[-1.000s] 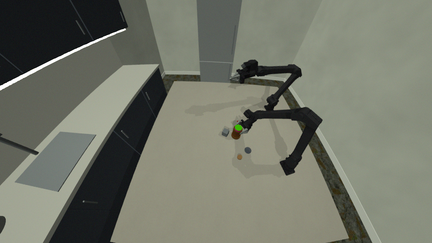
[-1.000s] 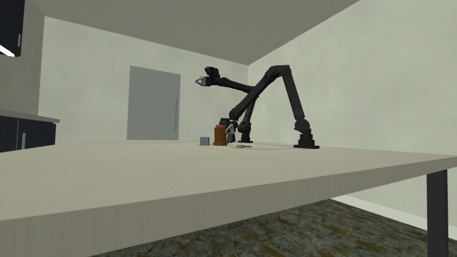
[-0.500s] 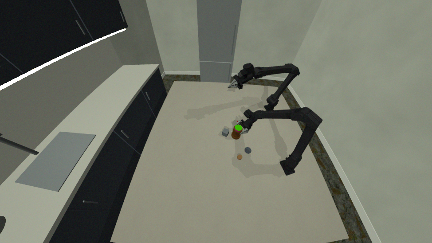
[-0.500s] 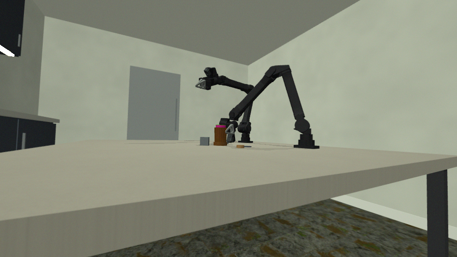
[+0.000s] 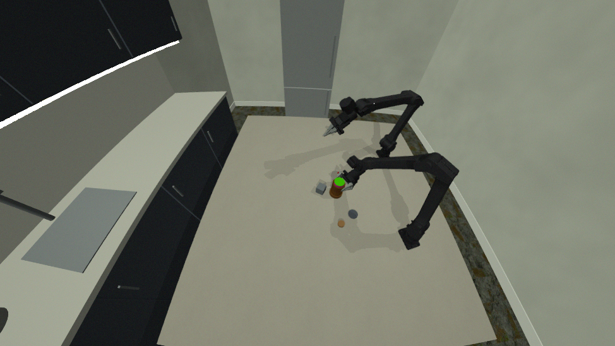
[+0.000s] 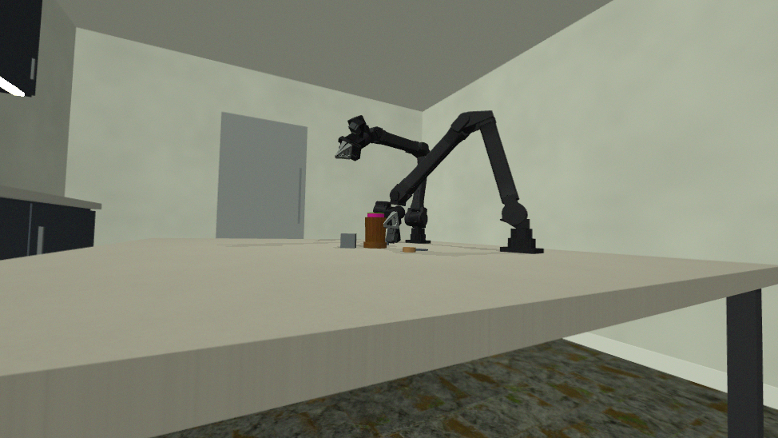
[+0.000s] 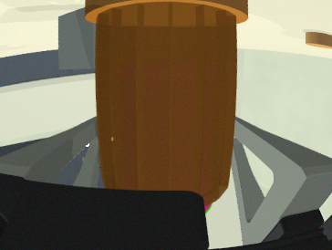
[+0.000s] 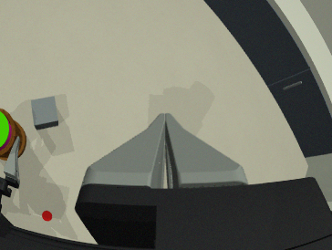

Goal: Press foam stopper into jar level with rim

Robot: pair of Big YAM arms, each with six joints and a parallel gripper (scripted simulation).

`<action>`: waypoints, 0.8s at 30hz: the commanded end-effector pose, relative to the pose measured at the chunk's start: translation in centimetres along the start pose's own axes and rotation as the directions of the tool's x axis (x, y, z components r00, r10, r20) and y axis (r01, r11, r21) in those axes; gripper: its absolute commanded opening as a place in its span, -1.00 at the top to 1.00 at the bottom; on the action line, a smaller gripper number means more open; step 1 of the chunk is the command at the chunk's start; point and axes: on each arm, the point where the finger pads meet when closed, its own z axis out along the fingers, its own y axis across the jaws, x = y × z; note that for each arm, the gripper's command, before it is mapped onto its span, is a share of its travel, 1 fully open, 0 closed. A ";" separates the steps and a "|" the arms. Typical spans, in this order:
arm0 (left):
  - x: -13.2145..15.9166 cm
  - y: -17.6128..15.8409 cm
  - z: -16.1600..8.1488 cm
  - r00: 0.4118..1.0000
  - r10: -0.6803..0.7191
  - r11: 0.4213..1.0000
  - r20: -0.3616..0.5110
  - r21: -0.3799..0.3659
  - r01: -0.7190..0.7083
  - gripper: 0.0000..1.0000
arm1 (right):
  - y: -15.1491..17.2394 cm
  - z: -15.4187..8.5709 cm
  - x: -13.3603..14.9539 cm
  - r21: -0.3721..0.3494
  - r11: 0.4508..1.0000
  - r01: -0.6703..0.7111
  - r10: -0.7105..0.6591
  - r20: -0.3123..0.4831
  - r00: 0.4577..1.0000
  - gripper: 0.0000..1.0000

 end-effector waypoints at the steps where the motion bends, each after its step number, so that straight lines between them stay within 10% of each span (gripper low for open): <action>1: 1.2 0.2 -0.6 0.999 -0.048 0.999 -0.007 -0.017 0.048 -0.28 | -0.3 -0.1 -3.6 -0.017 0.994 0.108 -0.108 0.018 0.994 1.00; 24: 1.2 0.2 -0.6 0.999 -0.048 0.999 -0.007 -0.017 0.048 -0.28 | 7.6 4.3 -2.4 -0.299 0.852 0.429 -0.467 -0.066 0.882 1.00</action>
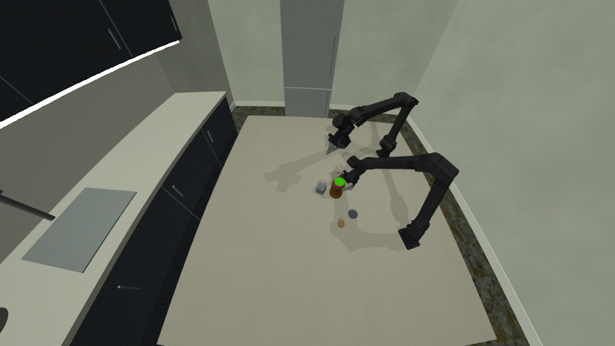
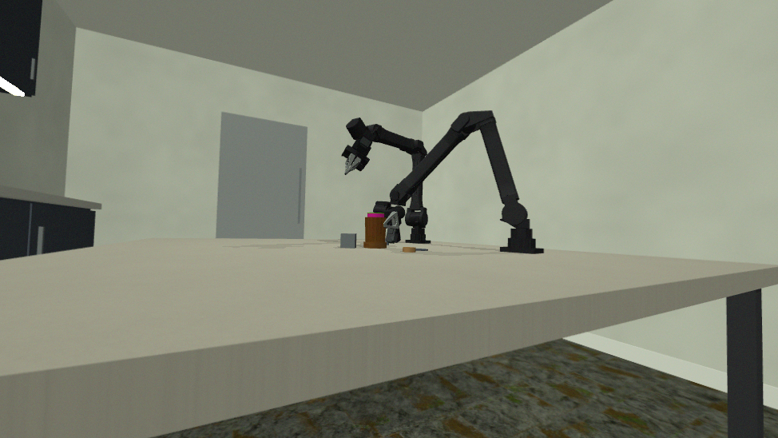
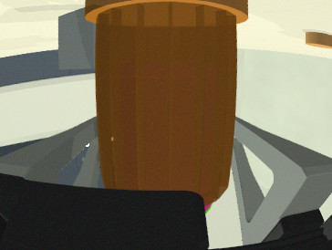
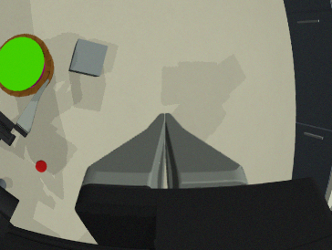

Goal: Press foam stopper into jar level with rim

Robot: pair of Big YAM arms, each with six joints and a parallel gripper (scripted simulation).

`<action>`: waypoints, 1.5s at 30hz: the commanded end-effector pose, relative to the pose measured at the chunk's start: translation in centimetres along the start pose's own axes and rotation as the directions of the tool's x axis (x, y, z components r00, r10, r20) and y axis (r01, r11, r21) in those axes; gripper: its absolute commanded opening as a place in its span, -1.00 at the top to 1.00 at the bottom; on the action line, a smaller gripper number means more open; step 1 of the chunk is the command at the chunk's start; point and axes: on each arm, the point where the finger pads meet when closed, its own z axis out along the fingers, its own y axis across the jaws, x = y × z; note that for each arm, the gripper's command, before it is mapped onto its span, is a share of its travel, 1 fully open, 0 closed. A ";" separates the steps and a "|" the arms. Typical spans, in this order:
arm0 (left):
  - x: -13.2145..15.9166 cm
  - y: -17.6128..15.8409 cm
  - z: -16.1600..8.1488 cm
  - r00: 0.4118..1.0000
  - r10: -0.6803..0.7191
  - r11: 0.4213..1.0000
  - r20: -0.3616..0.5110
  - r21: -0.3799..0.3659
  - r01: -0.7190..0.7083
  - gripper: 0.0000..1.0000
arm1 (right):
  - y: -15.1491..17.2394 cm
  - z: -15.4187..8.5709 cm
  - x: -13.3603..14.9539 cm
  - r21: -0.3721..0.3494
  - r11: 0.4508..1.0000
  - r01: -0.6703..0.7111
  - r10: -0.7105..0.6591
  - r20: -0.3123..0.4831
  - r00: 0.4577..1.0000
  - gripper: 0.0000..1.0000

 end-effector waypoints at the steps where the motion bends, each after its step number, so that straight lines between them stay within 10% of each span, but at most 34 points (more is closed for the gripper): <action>1: 1.2 0.2 -0.6 0.999 -0.048 0.999 -0.007 -0.017 0.048 -0.28 | -1.8 -1.3 -2.4 0.015 0.997 0.077 -0.078 0.021 0.997 1.00; 20: 1.2 0.2 -0.6 0.999 -0.048 0.999 -0.007 -0.017 0.048 -0.28 | 3.5 2.6 -3.4 -0.227 0.904 0.363 -0.377 -0.021 0.926 1.00; 45: 1.2 0.2 -0.6 0.999 -0.048 0.999 -0.007 -0.017 0.048 -0.28 | 12.1 5.5 -5.7 -0.511 0.550 0.661 -0.711 0.129 0.691 1.00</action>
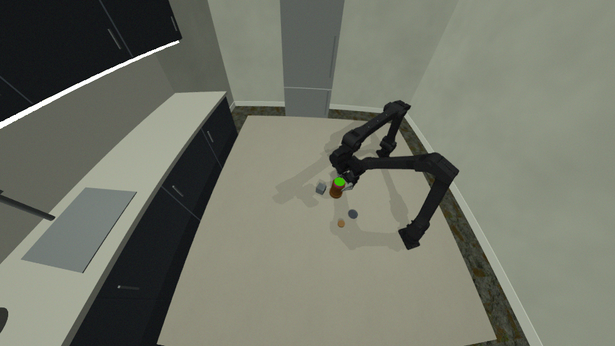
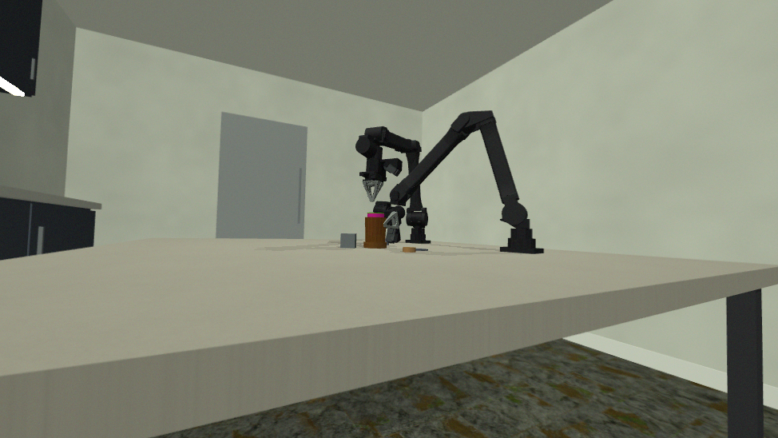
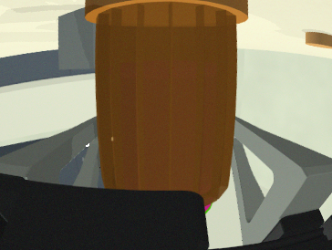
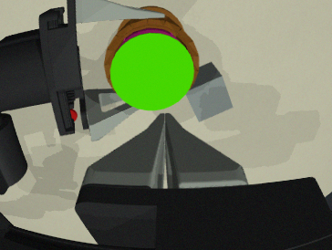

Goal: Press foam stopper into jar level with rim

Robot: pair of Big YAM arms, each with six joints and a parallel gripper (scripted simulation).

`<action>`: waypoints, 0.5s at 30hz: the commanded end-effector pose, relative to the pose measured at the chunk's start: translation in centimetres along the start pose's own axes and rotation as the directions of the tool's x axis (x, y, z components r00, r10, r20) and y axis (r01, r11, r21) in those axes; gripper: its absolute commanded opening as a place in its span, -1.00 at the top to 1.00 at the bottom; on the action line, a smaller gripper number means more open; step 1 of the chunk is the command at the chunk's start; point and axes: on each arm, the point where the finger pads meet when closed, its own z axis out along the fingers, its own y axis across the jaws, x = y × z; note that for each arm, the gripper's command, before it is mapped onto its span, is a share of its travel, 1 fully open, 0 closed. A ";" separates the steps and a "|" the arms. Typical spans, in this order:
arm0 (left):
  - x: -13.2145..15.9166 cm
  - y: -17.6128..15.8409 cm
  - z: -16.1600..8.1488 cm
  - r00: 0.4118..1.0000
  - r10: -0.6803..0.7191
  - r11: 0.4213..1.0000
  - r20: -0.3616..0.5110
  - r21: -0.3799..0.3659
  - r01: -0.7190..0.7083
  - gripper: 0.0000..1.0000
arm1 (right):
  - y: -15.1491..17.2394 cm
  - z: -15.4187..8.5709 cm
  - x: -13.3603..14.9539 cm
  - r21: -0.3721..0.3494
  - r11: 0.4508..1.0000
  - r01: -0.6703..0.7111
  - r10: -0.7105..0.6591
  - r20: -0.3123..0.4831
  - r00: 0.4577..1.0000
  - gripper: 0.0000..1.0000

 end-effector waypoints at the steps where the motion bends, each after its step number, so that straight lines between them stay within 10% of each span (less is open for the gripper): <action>1: 1.2 0.2 -0.6 0.999 -0.048 0.999 -0.007 -0.017 0.048 -0.28 | -1.7 -1.7 -1.7 0.010 0.995 0.098 -0.098 0.002 0.995 1.00; 15: 1.2 0.2 -0.6 0.999 -0.048 0.999 -0.007 -0.017 0.048 -0.28 | -0.2 0.6 -2.6 -0.067 0.993 0.098 -0.098 0.006 0.995 1.00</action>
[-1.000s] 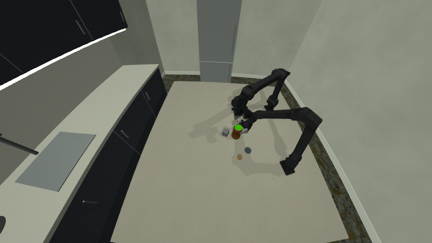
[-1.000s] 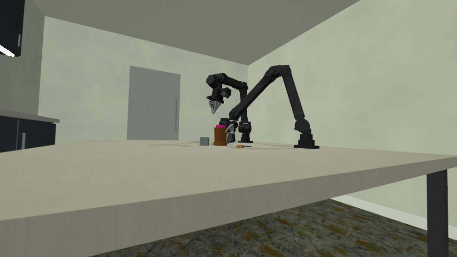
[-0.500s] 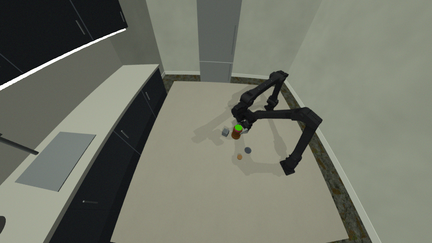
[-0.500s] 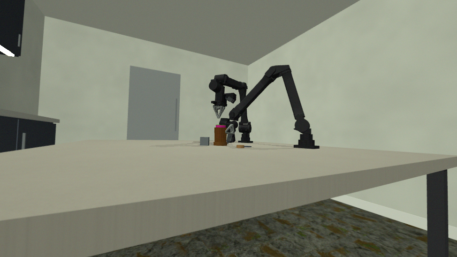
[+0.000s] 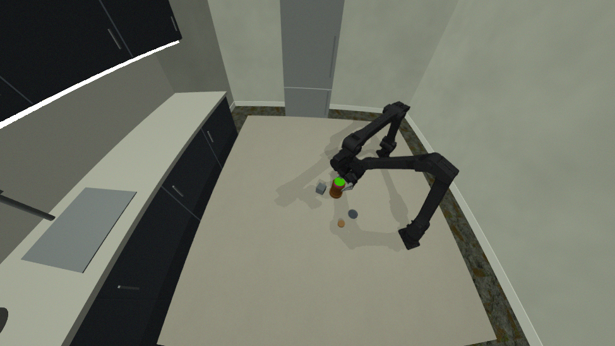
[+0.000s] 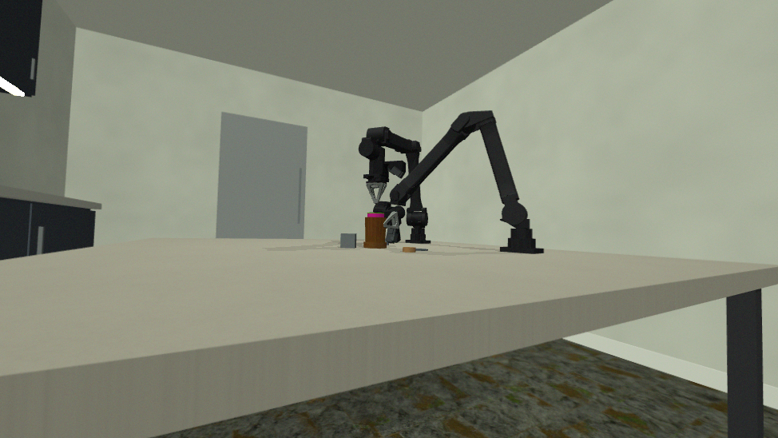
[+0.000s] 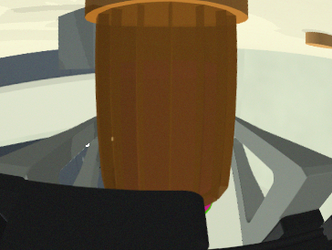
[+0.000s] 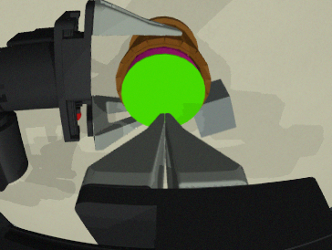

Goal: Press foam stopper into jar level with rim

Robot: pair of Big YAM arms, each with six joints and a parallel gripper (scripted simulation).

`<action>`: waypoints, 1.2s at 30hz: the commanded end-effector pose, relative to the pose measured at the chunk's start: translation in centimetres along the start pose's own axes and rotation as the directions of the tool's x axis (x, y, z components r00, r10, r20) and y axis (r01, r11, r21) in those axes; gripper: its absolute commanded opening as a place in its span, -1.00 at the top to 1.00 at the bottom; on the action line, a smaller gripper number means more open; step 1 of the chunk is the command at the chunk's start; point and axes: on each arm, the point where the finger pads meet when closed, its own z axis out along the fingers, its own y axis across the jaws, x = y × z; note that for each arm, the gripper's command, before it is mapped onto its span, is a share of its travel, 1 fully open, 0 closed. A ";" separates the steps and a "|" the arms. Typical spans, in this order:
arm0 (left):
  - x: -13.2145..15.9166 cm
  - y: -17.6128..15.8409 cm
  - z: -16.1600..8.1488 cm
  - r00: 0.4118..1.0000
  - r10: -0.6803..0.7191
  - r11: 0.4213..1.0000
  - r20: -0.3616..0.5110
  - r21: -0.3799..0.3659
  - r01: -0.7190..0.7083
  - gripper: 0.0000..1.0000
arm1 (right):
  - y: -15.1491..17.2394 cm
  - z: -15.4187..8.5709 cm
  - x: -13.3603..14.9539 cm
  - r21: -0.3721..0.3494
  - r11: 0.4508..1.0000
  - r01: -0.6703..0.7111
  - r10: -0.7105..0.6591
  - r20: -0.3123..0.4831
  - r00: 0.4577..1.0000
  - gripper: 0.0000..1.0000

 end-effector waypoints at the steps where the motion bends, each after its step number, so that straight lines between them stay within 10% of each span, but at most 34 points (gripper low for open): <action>1: 1.2 0.2 -0.6 0.999 -0.048 0.999 -0.007 -0.017 0.048 -0.28 | -0.9 -0.2 -1.1 0.001 1.000 0.005 -0.005 0.003 1.000 1.00; 36: 1.2 0.2 -0.6 0.999 -0.048 0.999 -0.007 -0.017 0.048 -0.28 | 0.4 -1.0 0.8 0.019 1.000 0.002 -0.002 0.000 1.000 1.00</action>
